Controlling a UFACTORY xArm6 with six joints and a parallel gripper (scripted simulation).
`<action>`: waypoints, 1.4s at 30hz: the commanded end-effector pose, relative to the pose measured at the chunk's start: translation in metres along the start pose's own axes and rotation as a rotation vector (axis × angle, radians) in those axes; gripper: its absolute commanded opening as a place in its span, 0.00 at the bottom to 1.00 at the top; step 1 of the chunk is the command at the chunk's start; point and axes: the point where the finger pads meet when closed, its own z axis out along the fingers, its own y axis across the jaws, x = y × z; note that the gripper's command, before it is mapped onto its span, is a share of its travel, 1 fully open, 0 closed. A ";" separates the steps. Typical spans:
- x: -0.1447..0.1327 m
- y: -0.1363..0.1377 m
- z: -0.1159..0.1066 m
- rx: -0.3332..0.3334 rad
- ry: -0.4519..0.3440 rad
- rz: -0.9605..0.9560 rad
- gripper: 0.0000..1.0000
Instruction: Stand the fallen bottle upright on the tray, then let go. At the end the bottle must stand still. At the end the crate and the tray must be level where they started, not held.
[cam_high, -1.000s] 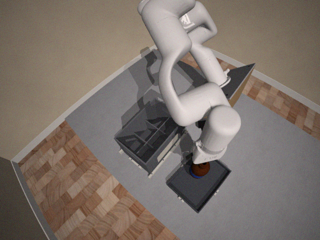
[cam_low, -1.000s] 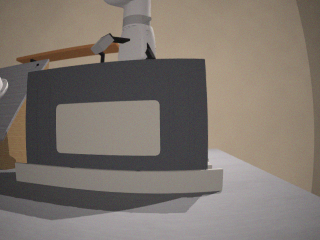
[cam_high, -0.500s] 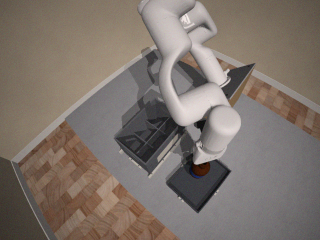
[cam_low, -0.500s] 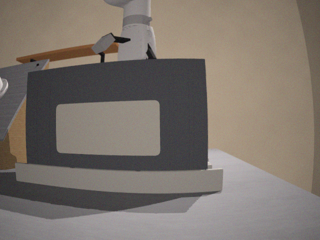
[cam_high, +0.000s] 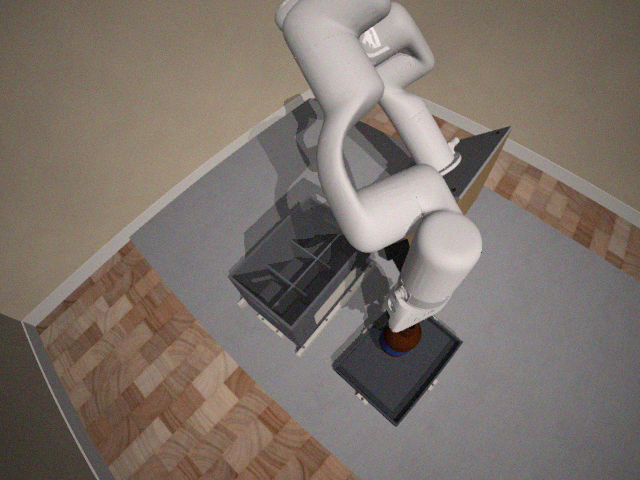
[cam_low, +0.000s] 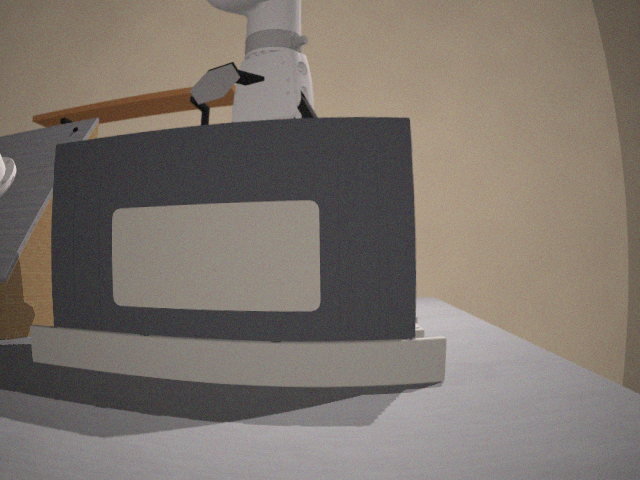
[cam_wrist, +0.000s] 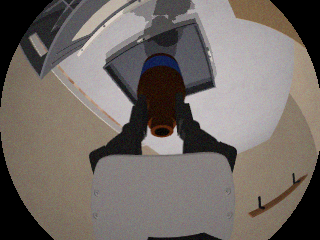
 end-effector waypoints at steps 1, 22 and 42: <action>-0.001 -0.001 -0.002 0.001 -0.004 -0.021 0.00; -0.001 -0.001 -0.002 0.001 -0.004 -0.042 0.00; -0.001 -0.001 -0.002 0.001 -0.003 -0.273 0.00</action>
